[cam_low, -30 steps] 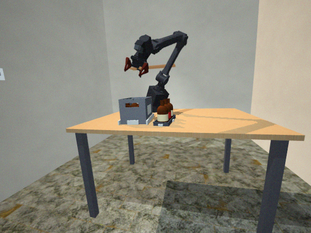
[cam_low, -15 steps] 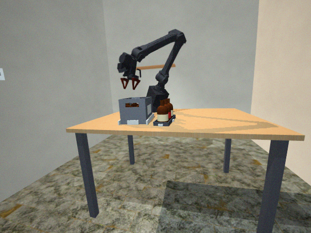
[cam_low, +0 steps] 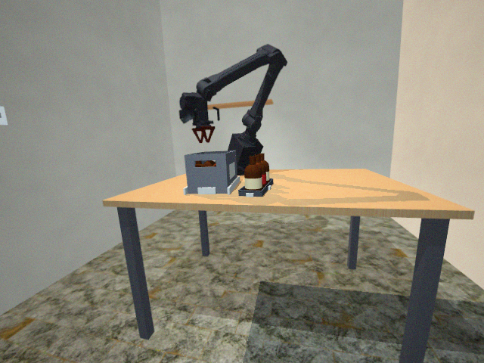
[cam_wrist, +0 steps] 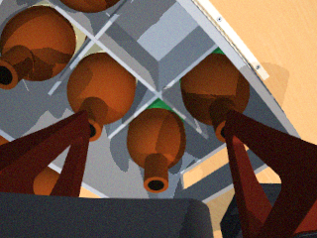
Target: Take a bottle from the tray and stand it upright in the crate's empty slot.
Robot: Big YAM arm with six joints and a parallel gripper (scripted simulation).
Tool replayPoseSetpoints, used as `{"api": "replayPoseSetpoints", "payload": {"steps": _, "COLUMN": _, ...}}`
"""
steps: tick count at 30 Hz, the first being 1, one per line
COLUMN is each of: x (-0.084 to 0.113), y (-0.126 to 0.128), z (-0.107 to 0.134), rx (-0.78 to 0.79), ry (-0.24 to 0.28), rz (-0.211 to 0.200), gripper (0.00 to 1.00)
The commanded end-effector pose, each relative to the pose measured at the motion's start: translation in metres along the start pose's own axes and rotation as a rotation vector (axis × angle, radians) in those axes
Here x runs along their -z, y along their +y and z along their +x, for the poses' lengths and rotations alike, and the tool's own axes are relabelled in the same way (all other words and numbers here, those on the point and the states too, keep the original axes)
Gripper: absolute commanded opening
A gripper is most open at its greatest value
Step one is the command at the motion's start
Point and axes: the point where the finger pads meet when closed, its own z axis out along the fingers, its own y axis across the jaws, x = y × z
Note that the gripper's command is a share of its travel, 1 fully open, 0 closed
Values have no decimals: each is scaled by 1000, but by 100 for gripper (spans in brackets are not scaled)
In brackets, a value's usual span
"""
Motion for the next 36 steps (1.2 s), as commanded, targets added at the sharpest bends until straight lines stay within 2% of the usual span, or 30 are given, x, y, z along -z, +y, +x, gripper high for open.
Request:
{"api": "replayPoseSetpoints", "payload": {"steps": 1, "x": 7, "y": -4, "z": -3, "rx": -21, "ry": -14, "rz": -1, "gripper": 0}}
{"api": "replayPoseSetpoints", "payload": {"steps": 32, "x": 7, "y": -4, "z": -3, "rx": -20, "ry": -15, "rz": -1, "gripper": 0}}
{"api": "replayPoseSetpoints", "payload": {"steps": 36, "x": 1, "y": 20, "z": 7, "rx": -4, "ry": -2, "rz": 8, "gripper": 0}}
